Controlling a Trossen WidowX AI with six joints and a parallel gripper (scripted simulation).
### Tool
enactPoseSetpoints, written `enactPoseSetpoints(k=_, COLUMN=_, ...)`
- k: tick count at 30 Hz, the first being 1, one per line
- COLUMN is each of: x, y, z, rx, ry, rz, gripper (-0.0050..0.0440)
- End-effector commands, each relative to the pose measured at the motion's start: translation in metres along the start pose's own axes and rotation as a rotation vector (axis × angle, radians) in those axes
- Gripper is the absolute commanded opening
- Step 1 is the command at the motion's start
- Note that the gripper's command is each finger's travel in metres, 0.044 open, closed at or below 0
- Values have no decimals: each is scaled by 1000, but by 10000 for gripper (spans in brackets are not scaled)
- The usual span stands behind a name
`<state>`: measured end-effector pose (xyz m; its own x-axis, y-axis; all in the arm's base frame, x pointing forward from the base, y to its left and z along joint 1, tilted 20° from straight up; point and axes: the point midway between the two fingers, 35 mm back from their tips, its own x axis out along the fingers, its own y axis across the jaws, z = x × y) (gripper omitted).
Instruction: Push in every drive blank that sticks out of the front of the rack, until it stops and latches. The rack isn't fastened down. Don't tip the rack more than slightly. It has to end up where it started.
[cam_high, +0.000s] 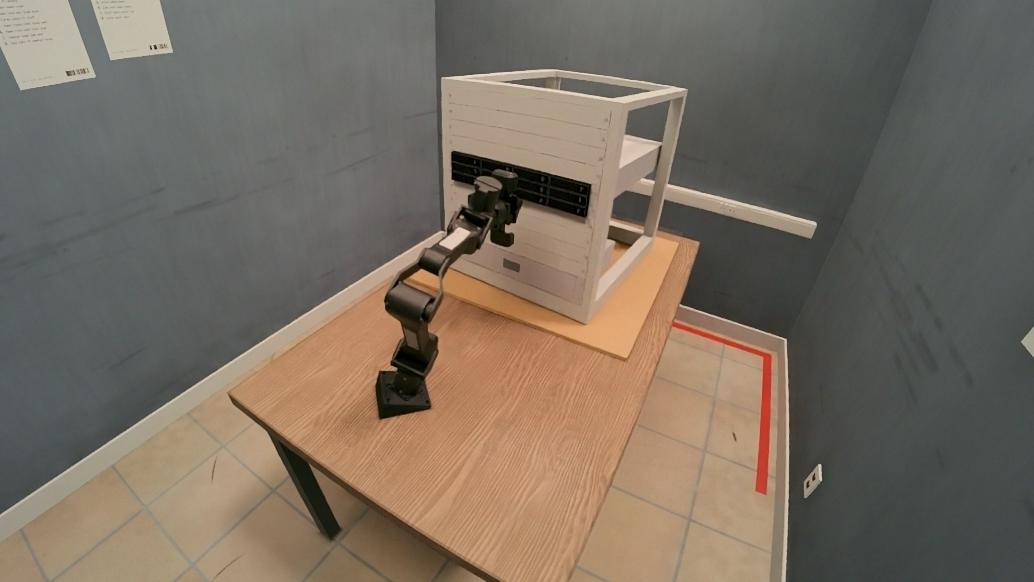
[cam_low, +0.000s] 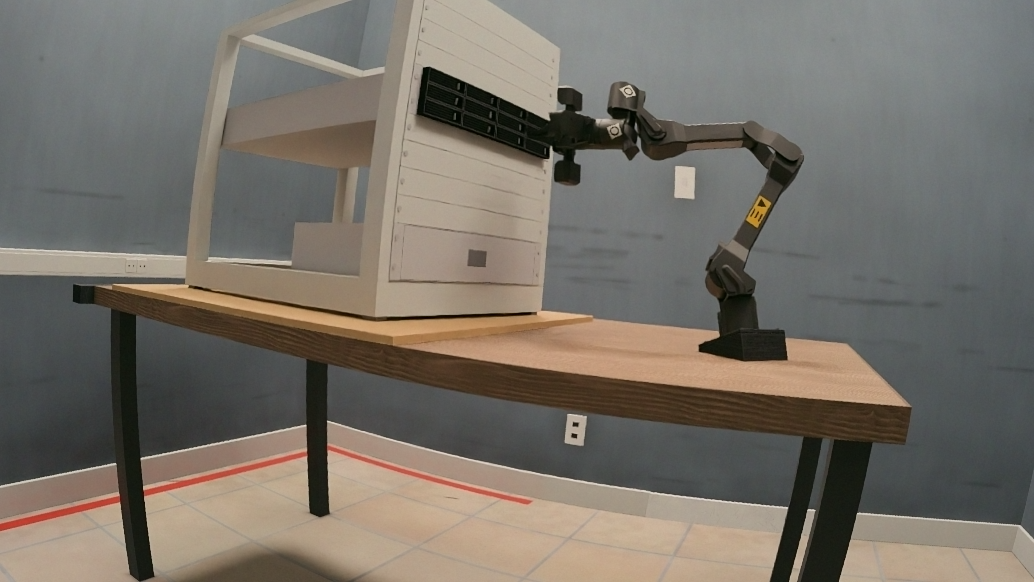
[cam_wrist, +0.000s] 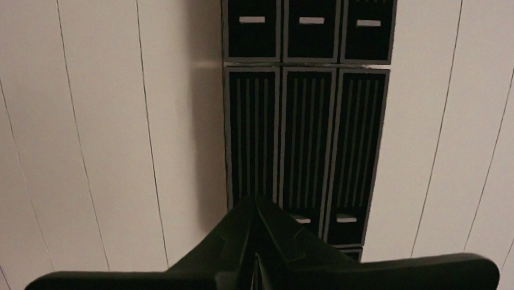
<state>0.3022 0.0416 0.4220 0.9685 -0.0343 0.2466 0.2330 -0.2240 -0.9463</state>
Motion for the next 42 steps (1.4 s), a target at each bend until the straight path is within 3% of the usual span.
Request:
enactPoseSetpoints(k=1, x=5, y=-10, z=-3, rx=9, ry=4, rz=-24, gripper=-50)
enactPoseSetpoints(k=42, x=15, y=-11, z=-4, rx=9, ry=4, rz=-24, gripper=-50)
